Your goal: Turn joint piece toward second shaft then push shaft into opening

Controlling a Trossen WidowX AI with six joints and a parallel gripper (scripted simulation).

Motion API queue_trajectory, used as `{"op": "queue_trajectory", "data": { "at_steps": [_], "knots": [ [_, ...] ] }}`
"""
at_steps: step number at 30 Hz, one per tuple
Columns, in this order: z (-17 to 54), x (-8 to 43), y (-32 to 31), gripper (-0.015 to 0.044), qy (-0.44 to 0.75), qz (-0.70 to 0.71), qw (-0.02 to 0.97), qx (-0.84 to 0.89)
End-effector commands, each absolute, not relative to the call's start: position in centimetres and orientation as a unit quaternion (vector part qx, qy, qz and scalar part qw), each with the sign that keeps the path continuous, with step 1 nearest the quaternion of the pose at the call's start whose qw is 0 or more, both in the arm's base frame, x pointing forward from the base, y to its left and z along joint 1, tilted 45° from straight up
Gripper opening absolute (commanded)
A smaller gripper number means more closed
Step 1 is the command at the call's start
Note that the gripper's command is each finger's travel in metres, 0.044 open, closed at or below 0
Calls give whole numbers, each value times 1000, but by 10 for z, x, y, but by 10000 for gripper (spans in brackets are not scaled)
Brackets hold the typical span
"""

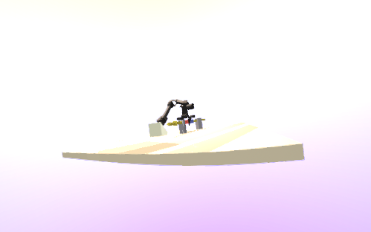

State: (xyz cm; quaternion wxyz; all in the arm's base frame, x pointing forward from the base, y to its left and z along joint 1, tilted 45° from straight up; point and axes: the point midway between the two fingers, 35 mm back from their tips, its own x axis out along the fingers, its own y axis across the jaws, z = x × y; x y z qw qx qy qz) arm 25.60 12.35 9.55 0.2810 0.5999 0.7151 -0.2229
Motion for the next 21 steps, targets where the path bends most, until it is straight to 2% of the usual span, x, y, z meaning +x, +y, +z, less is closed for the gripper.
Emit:
{"op": "queue_trajectory", "data": {
  "at_steps": [1,7,12,15,21],
  "knots": [
    [96,256,123,0,715,-223,282,600],
    [96,256,123,0,715,-223,282,600],
    [96,256,123,131,715,-223,282,600],
    [96,256,123,147,715,-223,282,600],
    [96,256,123,304,715,-223,282,600]
  ]
}}
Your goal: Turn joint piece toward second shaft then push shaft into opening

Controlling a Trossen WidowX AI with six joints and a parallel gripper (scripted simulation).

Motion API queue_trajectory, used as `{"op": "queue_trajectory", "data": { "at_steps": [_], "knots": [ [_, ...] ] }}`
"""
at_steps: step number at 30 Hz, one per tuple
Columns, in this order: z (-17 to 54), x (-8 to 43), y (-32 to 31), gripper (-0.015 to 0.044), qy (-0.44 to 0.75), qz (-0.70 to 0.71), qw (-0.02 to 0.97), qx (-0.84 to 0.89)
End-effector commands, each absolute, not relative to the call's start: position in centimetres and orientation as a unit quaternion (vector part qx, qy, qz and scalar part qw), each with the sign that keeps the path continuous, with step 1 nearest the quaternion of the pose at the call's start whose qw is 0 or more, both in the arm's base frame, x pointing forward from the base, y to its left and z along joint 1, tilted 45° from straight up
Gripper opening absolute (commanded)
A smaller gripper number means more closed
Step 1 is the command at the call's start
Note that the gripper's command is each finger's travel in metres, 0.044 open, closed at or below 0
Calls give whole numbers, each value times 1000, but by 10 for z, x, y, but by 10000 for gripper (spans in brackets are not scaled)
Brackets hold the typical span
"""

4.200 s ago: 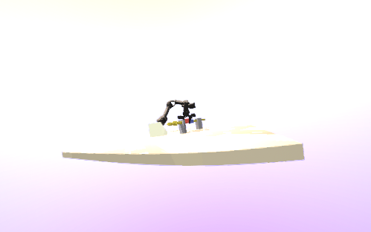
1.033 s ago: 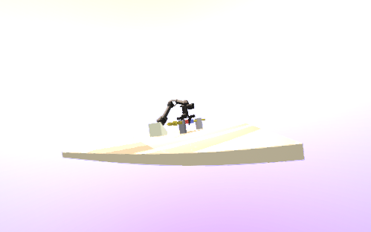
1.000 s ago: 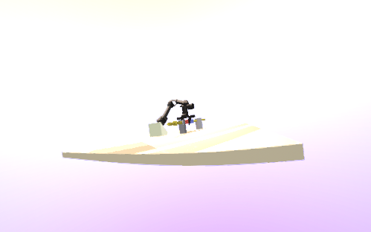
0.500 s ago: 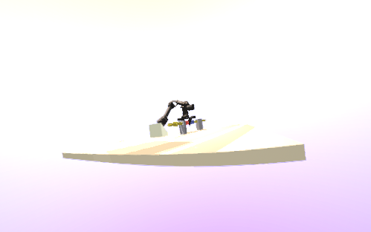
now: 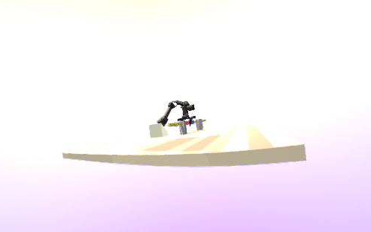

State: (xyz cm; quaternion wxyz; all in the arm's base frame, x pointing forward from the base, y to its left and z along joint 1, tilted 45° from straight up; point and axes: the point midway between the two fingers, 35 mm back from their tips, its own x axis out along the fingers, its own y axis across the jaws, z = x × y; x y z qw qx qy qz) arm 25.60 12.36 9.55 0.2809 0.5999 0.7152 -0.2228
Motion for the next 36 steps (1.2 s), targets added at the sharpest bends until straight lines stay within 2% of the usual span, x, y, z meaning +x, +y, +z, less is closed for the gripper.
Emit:
{"op": "queue_trajectory", "data": {
  "at_steps": [1,5,6,18,26,36],
  "knots": [
    [96,256,123,331,715,-223,282,600],
    [96,256,123,436,715,-223,282,600],
    [96,256,123,440,715,-223,282,600],
    [96,256,123,440,714,-225,284,599],
    [118,258,108,440,675,-294,365,570],
    [125,260,102,440,676,-281,386,562]
  ]
}}
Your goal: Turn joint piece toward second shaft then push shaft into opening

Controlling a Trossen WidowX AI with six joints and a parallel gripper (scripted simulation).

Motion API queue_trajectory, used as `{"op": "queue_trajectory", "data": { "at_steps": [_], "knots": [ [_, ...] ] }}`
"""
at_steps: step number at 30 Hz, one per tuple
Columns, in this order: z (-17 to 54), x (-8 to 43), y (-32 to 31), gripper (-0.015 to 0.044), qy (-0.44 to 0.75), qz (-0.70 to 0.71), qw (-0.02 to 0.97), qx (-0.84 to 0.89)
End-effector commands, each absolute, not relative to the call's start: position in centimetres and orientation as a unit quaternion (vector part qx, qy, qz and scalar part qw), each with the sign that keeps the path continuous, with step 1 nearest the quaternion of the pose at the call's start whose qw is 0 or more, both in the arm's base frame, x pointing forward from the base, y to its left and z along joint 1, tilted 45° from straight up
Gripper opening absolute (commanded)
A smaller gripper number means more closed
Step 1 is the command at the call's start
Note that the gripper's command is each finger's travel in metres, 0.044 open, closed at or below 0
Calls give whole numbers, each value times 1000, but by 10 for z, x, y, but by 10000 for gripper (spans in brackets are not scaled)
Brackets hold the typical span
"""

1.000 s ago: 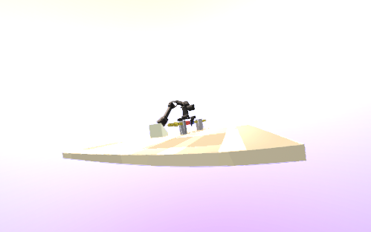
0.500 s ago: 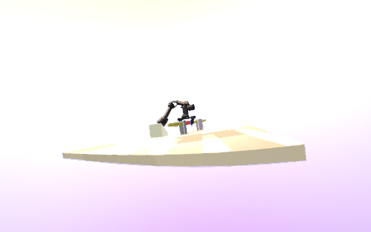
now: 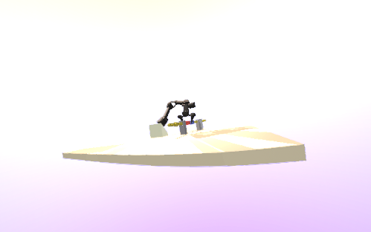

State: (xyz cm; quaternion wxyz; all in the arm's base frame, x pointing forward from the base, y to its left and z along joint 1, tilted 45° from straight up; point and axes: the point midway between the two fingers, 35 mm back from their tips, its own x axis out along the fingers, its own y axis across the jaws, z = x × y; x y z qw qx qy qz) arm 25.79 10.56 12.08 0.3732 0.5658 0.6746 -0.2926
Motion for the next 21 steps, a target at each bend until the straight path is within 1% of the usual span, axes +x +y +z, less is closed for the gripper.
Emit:
{"op": "queue_trajectory", "data": {
  "at_steps": [1,11,21],
  "knots": [
    [128,261,98,440,679,-268,395,558],
    [156,270,67,440,700,-135,484,507],
    [186,272,36,440,693,-4,570,442]
  ]
}}
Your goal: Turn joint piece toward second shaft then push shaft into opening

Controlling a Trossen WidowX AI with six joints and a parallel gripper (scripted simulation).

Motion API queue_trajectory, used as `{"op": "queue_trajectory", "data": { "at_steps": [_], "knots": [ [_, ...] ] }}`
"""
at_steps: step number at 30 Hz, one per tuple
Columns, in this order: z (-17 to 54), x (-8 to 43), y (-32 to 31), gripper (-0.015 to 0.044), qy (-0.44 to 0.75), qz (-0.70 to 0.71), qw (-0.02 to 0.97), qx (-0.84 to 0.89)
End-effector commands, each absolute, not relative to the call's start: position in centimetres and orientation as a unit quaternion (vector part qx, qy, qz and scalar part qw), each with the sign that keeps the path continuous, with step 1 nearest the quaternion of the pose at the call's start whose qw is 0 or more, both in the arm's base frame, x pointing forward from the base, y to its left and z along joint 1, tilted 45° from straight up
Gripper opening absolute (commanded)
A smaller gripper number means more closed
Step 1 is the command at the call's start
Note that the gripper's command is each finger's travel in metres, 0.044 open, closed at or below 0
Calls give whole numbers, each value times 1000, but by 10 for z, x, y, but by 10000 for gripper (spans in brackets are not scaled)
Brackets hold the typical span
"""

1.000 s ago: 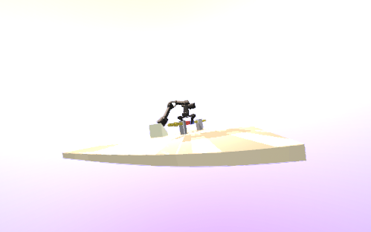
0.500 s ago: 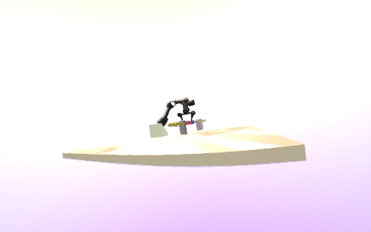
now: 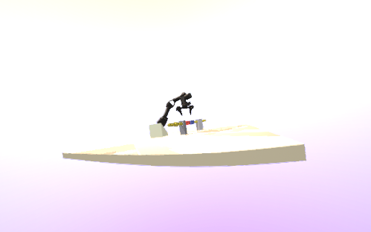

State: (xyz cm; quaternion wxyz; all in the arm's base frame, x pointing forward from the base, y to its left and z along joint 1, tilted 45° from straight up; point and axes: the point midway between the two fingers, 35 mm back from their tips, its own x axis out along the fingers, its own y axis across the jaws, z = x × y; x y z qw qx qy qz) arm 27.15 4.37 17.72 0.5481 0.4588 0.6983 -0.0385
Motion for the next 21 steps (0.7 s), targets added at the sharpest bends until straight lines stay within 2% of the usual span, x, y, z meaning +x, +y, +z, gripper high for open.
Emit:
{"op": "queue_trajectory", "data": {
  "at_steps": [1,10,21],
  "knots": [
    [188,272,33,440,691,9,578,434],
    [210,269,11,440,665,101,638,374],
    [197,274,6,440,682,59,599,415]
  ]
}}
